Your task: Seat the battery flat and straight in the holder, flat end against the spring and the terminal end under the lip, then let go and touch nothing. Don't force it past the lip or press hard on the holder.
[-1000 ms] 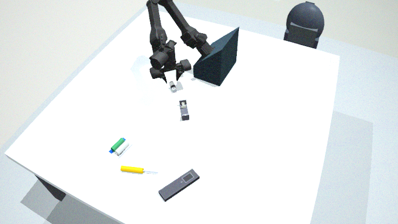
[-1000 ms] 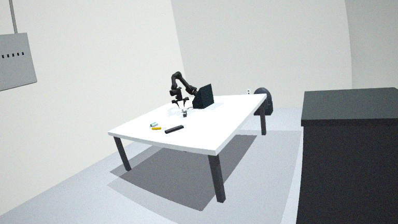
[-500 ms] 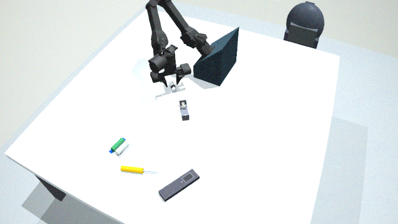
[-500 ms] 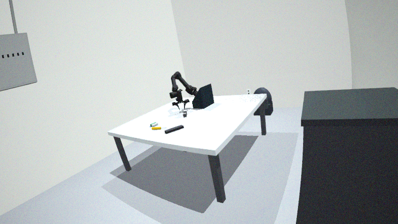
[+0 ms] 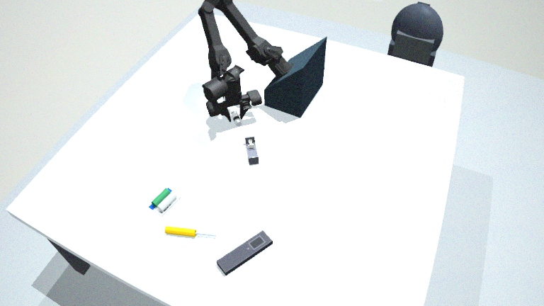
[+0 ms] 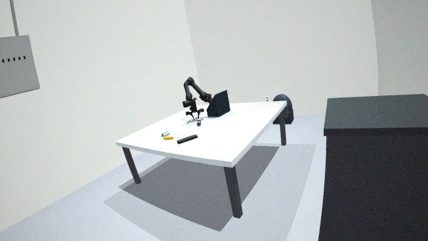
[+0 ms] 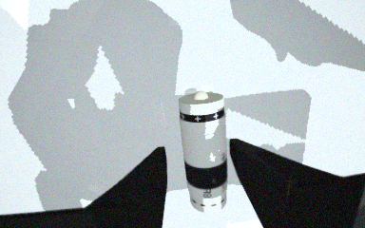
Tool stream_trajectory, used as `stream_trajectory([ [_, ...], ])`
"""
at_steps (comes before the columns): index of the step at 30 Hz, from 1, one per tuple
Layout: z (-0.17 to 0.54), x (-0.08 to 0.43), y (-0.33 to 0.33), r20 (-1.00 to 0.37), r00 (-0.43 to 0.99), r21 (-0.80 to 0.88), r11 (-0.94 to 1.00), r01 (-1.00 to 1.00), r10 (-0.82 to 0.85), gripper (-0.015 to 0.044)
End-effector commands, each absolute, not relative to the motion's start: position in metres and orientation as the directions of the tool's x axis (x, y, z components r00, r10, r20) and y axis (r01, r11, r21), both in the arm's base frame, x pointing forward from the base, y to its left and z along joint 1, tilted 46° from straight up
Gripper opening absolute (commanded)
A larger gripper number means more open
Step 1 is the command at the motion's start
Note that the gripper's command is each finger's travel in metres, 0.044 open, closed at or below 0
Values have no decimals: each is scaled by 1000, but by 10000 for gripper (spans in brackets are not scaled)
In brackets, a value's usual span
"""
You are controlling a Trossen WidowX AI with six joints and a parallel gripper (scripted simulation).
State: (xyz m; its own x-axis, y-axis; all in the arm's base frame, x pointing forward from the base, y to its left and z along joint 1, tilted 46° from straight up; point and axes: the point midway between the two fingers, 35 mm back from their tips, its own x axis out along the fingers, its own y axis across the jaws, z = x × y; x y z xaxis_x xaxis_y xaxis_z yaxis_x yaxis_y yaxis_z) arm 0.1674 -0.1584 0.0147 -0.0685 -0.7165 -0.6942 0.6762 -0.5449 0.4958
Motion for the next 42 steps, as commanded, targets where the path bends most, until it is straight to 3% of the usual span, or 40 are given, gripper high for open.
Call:
stream_trajectory([
  [1, 12, 164, -159, -697, -75, 487, -548, 680, -713, 138],
  [11, 12, 164, -159, -697, -75, 487, -548, 680, -713, 75],
  [35, 47, 169, -123, -699, -74, 481, -545, 687, -711, 75],
  [42, 44, 189, -114, -704, -70, 256, -344, 904, -706, 75],
])
